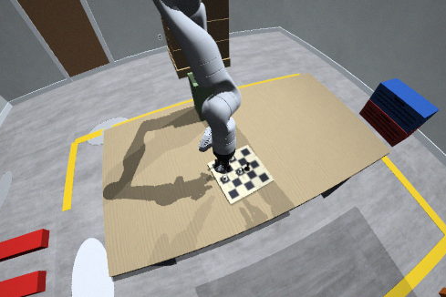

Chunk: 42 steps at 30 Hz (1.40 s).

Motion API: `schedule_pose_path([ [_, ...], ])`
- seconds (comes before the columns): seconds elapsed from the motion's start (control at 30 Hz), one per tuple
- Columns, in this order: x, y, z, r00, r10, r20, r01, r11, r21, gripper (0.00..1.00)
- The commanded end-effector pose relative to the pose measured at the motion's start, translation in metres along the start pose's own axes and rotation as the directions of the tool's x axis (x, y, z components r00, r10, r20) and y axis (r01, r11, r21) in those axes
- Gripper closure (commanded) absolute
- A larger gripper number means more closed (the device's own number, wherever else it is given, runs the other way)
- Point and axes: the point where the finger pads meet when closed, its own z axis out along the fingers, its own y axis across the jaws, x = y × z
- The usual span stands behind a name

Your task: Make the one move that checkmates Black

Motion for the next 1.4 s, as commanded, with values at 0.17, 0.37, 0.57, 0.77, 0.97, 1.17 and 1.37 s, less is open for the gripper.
schedule_pose_path([
  [0.17, 0.000, -0.006, -0.010, 1.000, 0.005, 0.006, -0.005, 1.000, 0.011, 0.00],
  [0.37, 0.000, -0.006, -0.010, 1.000, 0.005, 0.006, -0.005, 1.000, 0.011, 0.00],
  [0.57, 0.000, -0.006, -0.010, 1.000, 0.005, 0.006, -0.005, 1.000, 0.011, 0.00],
  [0.77, 0.000, -0.006, -0.010, 1.000, 0.005, 0.006, -0.005, 1.000, 0.011, 0.00],
  [0.97, 0.000, -0.006, -0.012, 1.000, 0.005, 0.006, -0.005, 1.000, 0.011, 0.00],
  [1.17, 0.000, -0.006, -0.027, 1.000, 0.005, 0.006, -0.005, 1.000, 0.011, 0.00],
  [1.37, 0.000, -0.005, -0.054, 1.000, 0.005, 0.006, -0.005, 1.000, 0.011, 0.00],
])
